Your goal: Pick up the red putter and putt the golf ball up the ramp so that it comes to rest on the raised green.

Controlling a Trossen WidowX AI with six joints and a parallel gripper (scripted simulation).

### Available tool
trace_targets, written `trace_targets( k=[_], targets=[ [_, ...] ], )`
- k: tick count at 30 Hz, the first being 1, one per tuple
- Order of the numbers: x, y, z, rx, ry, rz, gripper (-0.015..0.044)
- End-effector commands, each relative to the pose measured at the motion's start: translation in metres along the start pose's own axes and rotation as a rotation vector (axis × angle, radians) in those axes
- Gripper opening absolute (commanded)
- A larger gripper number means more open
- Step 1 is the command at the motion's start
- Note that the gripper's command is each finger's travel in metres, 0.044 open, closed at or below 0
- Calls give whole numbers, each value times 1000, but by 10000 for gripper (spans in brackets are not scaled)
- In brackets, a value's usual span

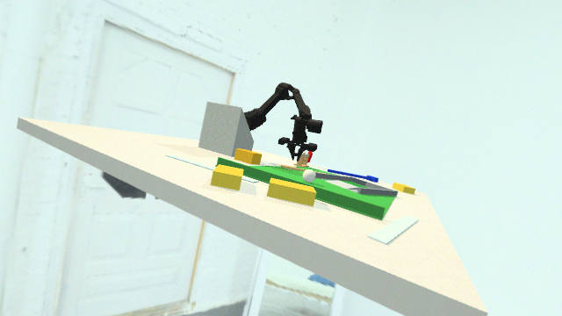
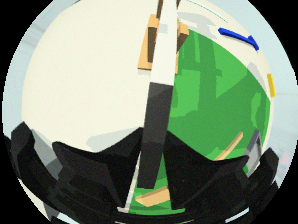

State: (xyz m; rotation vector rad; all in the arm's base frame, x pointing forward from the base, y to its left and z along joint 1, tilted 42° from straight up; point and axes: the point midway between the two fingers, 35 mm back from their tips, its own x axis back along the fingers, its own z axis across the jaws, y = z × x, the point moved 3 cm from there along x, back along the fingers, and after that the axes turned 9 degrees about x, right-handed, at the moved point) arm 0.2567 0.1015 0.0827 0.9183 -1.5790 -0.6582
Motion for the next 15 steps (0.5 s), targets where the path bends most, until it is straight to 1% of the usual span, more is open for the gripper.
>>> trace_targets(
  k=[1,6,7,15],
  targets=[
    [0,0,0,0,0,0,52],
    [0,0,0,0,0,0,19],
    [1,0,0,0,0,0,0],
    [27,3,-5,-1,2,13,0]
  ],
)
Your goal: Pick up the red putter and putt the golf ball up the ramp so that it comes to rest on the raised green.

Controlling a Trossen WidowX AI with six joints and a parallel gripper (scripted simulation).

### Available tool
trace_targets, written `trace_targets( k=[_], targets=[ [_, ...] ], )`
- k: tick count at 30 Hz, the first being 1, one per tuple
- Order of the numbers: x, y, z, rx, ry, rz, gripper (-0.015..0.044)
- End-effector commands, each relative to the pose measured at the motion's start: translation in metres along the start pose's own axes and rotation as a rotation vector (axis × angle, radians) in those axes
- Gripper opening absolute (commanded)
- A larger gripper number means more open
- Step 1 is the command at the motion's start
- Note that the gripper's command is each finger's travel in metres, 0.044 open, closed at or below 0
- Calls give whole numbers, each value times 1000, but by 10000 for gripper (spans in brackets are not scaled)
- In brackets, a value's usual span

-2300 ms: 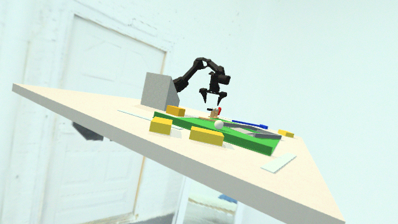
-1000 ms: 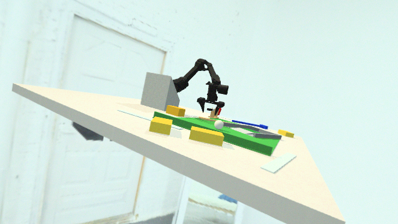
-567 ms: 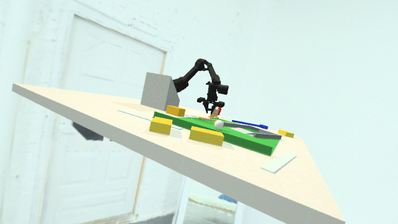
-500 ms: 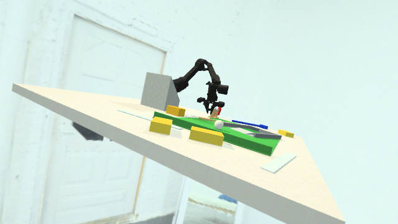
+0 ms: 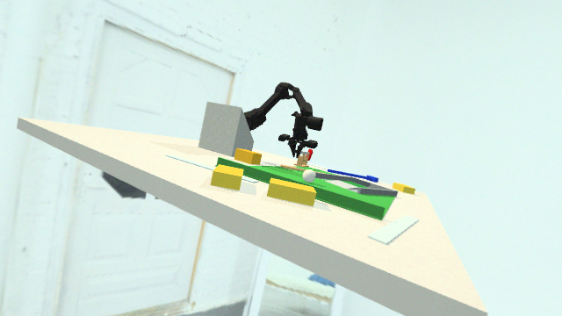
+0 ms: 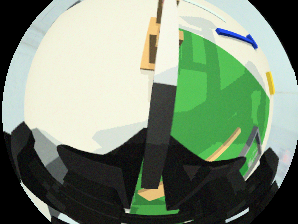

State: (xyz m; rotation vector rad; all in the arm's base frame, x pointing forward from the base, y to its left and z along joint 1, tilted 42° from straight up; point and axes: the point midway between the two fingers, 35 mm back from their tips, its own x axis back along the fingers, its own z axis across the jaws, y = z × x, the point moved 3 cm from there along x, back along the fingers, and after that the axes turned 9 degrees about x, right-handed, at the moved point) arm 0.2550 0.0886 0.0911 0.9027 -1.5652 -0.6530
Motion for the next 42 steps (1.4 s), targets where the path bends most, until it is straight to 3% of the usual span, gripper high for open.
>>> trace_targets(
  k=[1,15,20,42],
  targets=[
    [16,3,-6,11,-11,3,0],
    [78,22,-4,8,-9,-6,0],
    [75,15,-3,-36,-6,3,0],
    [124,-114,-7,-994,-88,162,0]
  ],
)
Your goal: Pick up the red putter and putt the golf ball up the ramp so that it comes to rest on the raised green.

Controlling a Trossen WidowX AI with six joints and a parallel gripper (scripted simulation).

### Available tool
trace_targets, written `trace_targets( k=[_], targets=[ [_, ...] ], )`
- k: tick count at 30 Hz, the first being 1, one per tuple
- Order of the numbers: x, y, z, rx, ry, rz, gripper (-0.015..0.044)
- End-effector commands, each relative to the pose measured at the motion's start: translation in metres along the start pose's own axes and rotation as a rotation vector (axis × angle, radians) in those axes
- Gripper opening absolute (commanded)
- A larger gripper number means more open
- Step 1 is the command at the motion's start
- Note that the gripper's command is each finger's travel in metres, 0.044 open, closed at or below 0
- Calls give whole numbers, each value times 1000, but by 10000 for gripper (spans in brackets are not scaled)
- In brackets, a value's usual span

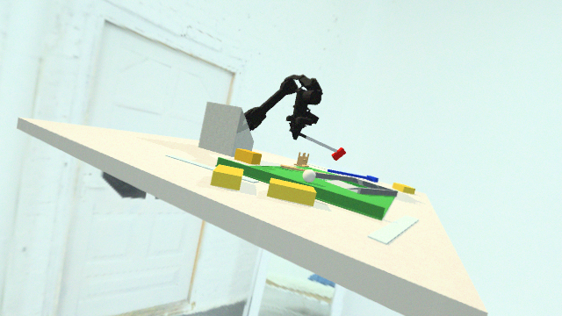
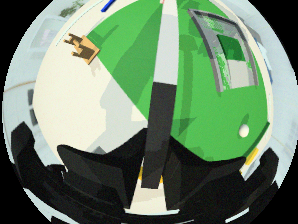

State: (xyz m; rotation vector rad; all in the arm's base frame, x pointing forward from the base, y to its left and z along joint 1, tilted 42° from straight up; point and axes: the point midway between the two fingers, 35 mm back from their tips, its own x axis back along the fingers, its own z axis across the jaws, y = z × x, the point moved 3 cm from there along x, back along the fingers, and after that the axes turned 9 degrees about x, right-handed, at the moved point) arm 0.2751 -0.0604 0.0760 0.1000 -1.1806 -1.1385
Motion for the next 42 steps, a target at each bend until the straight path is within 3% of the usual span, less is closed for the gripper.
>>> trace_targets(
  k=[1,24,31,42],
  targets=[
    [8,-15,-18,-153,-26,9,0],
    [33,-154,-92,-1172,-115,42,0],
    [31,-159,-93,-1201,-117,42,0],
    [-7,-162,-96,-1201,-116,41,0]
  ],
)
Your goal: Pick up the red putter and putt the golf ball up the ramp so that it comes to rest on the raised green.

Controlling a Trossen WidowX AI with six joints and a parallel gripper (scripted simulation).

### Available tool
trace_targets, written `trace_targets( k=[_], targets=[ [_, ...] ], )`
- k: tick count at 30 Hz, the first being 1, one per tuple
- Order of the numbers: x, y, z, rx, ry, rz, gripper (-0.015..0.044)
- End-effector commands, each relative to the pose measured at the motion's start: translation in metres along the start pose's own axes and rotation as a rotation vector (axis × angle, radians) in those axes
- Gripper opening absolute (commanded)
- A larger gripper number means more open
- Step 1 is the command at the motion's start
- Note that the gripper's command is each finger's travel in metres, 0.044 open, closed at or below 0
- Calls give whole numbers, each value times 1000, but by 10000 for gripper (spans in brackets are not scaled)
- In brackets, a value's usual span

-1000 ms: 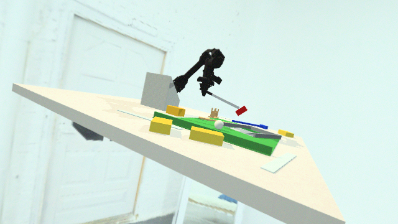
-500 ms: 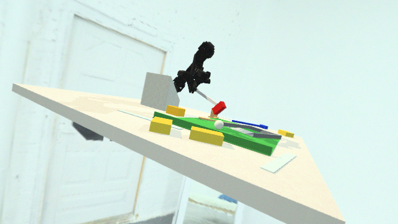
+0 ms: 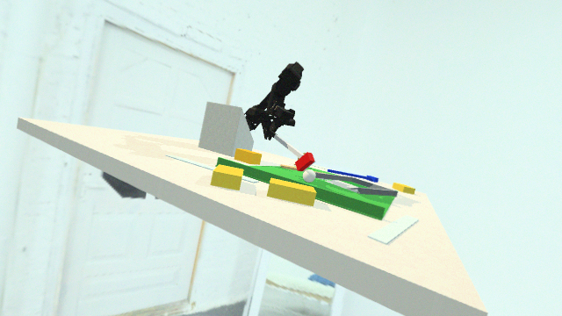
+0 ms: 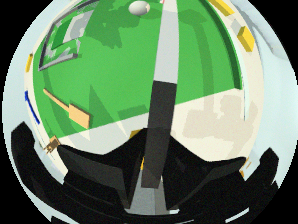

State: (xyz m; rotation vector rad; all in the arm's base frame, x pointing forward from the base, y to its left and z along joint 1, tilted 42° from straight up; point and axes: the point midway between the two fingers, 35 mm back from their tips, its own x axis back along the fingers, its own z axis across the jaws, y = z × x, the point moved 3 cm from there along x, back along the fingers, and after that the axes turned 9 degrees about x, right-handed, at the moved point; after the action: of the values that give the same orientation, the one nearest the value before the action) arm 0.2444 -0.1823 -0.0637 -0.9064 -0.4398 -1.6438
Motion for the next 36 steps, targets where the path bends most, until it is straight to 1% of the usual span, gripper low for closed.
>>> trace_targets(
  k=[1,21,32,36],
  targets=[
    [-5,-1,0,-7,6,-7,0],
    [-34,-1,1,-7,7,-7,0],
    [-32,1,0,0,0,-5,0],
    [-33,-1,-9,-2,1,-6,0]
  ],
)
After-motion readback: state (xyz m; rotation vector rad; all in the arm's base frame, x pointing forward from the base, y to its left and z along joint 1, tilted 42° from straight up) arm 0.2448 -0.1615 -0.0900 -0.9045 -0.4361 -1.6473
